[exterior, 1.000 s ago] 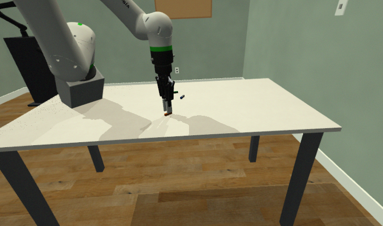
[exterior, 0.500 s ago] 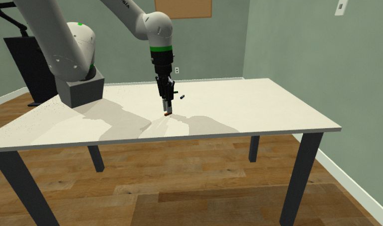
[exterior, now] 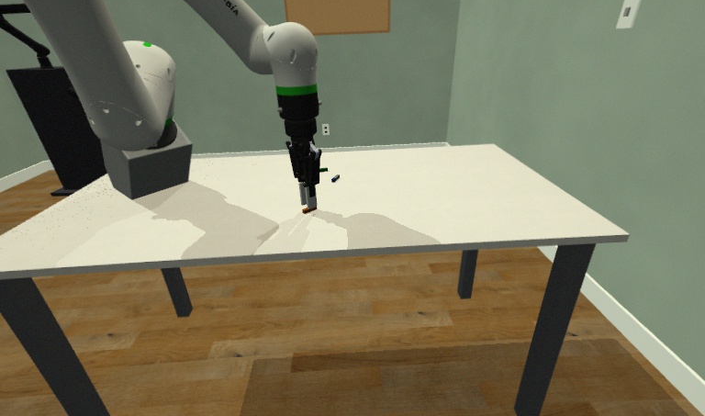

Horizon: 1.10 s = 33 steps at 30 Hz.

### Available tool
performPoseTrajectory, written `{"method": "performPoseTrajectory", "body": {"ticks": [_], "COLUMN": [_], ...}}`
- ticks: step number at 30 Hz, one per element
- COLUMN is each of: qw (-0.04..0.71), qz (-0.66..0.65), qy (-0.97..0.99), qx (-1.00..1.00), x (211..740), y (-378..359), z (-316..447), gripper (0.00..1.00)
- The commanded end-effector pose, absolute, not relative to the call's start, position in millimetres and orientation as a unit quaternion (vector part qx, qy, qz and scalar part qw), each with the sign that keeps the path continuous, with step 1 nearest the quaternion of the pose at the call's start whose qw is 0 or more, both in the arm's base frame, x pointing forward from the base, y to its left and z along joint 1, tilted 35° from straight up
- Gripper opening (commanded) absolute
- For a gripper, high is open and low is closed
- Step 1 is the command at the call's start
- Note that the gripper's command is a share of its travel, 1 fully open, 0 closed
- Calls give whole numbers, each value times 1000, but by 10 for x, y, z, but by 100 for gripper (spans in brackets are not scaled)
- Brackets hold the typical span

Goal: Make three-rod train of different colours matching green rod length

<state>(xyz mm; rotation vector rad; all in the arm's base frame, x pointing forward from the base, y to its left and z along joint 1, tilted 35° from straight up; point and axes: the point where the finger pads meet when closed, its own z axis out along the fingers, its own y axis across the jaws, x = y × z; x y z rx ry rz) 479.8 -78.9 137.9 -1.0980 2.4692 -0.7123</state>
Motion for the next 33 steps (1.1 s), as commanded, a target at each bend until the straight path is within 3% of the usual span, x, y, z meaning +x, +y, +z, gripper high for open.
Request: {"method": "performPoseTrajectory", "body": {"ticks": [1, 33], "qw": [173, 173], "qz": [-251, -251], "qy": [870, 870], "qx": [-387, -387], "x": [4807, 4877], "y": [-792, -835], "z": [1367, 1253], "gripper": [15, 15]}}
